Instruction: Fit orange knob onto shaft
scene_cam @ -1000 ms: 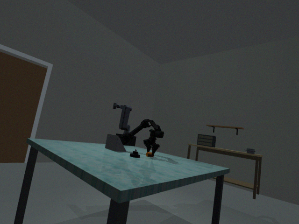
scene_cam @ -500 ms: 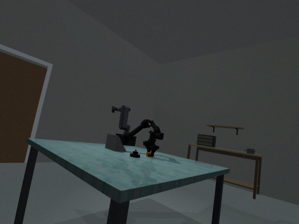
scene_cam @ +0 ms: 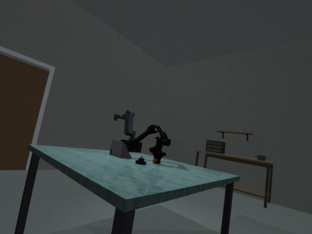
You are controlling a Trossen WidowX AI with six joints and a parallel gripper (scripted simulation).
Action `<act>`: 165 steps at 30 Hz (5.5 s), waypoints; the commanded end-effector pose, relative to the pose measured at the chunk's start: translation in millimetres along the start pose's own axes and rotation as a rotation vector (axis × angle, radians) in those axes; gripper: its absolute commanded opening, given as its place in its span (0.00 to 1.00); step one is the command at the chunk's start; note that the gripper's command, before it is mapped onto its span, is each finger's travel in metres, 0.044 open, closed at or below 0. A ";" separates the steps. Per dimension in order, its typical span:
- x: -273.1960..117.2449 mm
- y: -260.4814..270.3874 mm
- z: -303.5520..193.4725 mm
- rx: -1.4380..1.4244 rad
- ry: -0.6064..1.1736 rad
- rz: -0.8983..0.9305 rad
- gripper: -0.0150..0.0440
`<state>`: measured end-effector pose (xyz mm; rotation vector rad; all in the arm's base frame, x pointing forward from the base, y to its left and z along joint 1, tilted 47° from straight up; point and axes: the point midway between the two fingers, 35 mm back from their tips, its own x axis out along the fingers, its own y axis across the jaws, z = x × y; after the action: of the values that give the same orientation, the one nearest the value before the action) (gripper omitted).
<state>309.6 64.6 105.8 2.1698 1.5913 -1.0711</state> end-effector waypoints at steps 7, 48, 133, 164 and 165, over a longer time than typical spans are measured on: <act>-1.8 -0.1 -0.4 0.003 0.003 0.000 0.56; -14.8 0.1 0.1 -0.922 0.002 0.001 0.56; -14.8 0.1 0.1 -2.911 0.001 0.004 0.56; -3.3 0.0 -0.9 -3.145 0.001 0.001 0.69; -3.3 0.0 -0.9 -3.145 0.001 0.001 0.69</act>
<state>309.5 62.5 108.4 -0.2687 0.8028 1.1957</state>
